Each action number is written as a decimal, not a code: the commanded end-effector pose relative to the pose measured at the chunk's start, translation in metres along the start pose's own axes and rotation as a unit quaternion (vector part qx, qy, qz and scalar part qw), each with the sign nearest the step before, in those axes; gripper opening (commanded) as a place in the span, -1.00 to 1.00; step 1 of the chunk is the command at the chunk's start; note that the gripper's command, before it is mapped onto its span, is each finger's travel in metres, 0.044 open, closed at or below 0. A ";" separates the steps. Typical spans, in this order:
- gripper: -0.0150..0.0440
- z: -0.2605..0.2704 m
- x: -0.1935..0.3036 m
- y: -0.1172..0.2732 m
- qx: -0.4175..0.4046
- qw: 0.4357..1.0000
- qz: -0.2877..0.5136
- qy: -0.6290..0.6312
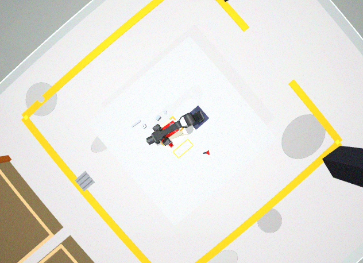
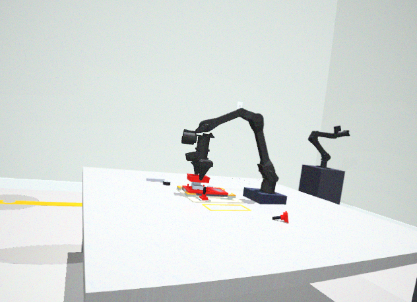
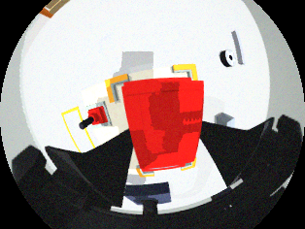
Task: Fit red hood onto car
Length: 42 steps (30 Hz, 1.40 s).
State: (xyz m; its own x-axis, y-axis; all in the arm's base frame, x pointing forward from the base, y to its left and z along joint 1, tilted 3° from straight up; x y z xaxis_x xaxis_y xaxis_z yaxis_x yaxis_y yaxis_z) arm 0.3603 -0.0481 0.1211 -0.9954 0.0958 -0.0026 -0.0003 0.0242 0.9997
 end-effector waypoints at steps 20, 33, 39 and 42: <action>-0.49 -0.001 0.002 -0.015 0.001 1.000 0.004 -0.003; -0.49 -0.001 0.002 -0.016 0.001 1.000 0.004 -0.003; -0.49 -0.001 0.002 -0.018 0.001 1.000 0.004 -0.003; -0.49 -0.001 0.001 -0.019 0.001 1.000 0.004 -0.003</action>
State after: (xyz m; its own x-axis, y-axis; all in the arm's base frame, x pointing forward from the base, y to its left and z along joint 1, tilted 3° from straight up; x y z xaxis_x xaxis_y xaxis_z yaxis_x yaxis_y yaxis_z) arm 0.3585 -0.0489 0.1036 -0.9951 0.0986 0.0049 0.0072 0.0232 0.9997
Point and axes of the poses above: the point midway between the two fingers, 35 mm back from their tips, its own y axis back along the fingers, its own z axis across the jaws, x = y × z, the point moved 6 cm from there along y, back along the fingers, and after that the axes turned 7 degrees about -y, right-handed, at the moved point
